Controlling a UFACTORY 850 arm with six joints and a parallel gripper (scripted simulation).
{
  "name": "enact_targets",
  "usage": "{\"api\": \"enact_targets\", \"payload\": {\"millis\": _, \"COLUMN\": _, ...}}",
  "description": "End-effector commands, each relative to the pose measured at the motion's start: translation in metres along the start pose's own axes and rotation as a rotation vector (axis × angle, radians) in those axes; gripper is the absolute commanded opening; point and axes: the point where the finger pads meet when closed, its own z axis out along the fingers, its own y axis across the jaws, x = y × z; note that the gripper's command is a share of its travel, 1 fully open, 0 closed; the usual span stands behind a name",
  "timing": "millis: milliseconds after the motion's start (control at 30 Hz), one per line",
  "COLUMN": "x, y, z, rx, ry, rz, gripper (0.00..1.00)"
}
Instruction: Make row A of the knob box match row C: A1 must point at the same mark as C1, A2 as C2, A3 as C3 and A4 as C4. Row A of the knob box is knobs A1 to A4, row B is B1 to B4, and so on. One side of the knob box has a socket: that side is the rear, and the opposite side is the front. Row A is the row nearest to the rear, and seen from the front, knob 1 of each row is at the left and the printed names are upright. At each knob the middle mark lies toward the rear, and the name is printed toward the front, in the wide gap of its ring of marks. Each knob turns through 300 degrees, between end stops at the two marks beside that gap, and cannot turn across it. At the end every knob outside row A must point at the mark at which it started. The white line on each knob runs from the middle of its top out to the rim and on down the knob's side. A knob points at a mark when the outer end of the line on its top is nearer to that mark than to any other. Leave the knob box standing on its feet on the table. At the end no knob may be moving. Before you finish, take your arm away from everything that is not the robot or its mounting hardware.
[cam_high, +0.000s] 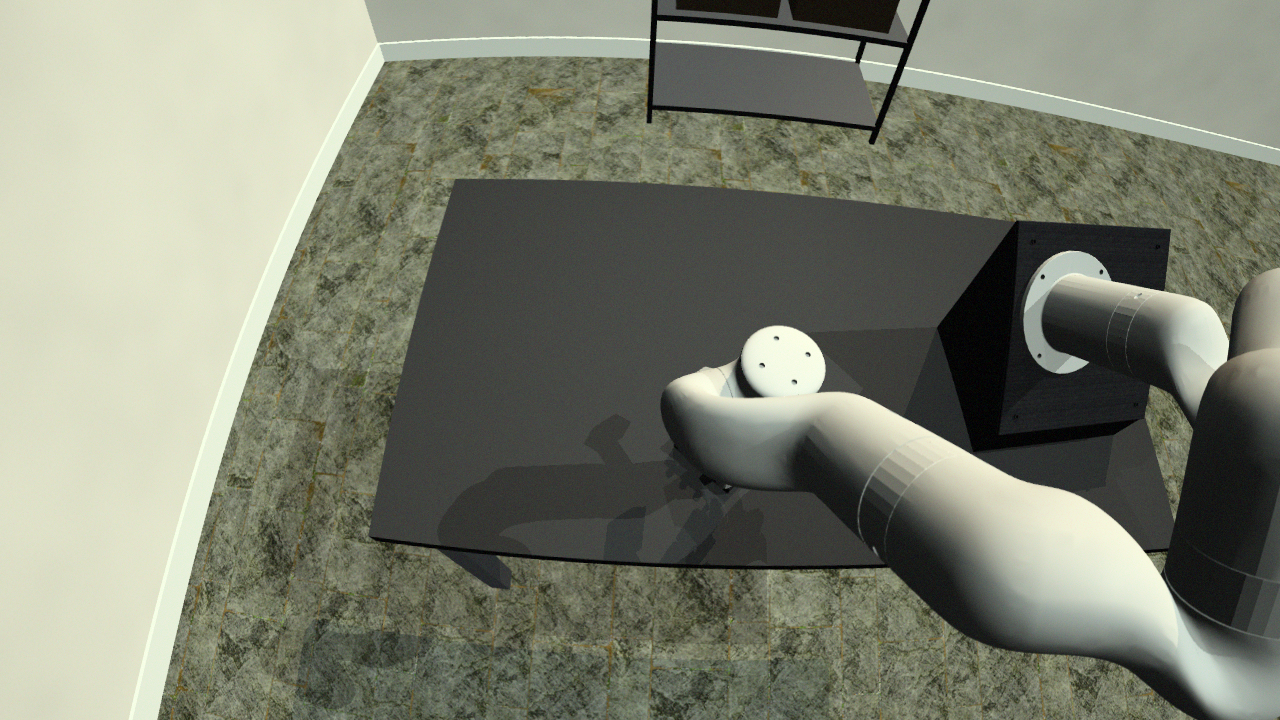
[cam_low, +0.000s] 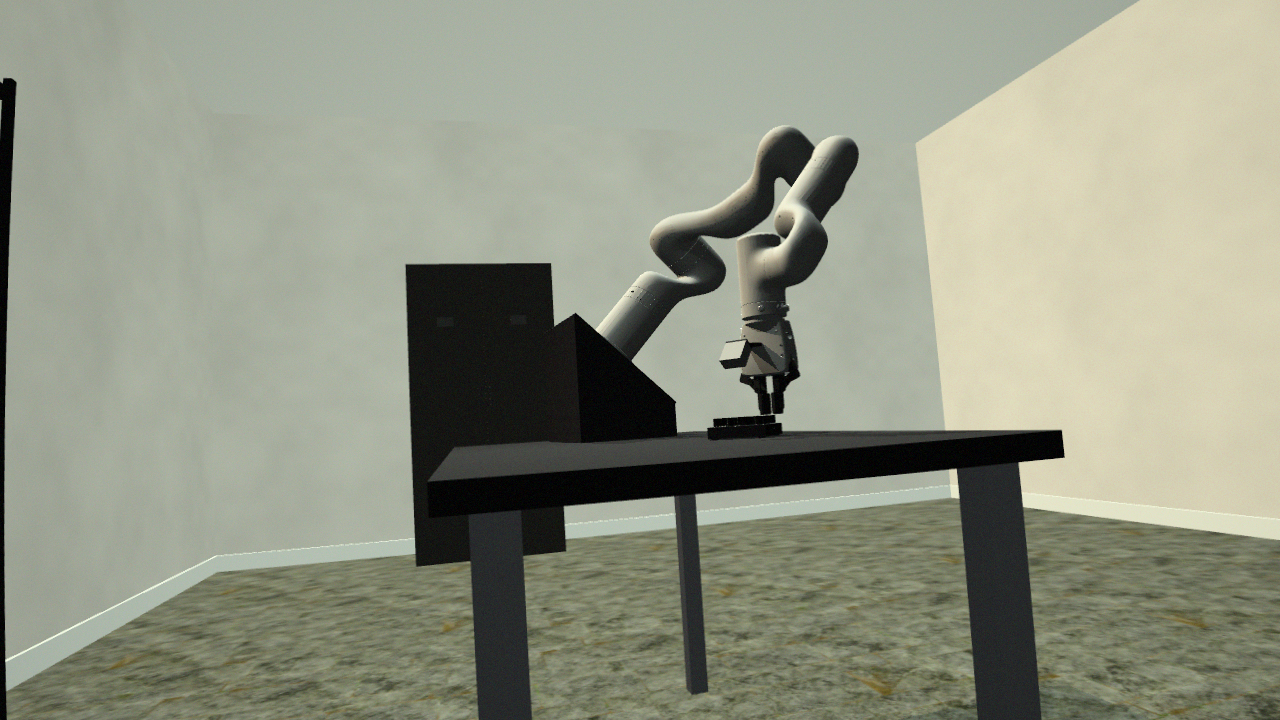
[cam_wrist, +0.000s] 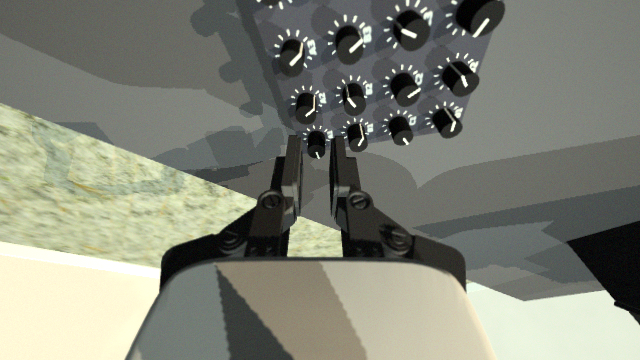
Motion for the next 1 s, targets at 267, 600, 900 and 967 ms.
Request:
{"api": "enact_targets", "payload": {"millis": 267, "x": 0.0003, "y": -0.0007, "z": 0.0063, "rx": 0.001, "ry": 0.001, "rz": 0.000, "gripper": 0.19}}
{"api": "enact_targets", "payload": {"millis": 600, "x": 0.0003, "y": -0.0007, "z": 0.0090, "rx": 0.001, "ry": 0.001, "rz": 0.000, "gripper": 0.19}}
{"api": "enact_targets", "payload": {"millis": 900, "x": 0.0003, "y": -0.0007, "z": 0.0090, "rx": 0.001, "ry": 0.001, "rz": 0.000, "gripper": 0.19}}
{"api": "enact_targets", "payload": {"millis": 967, "x": 0.0003, "y": -0.0007, "z": 0.0090, "rx": 0.001, "ry": 0.001, "rz": 0.000, "gripper": 0.19}}
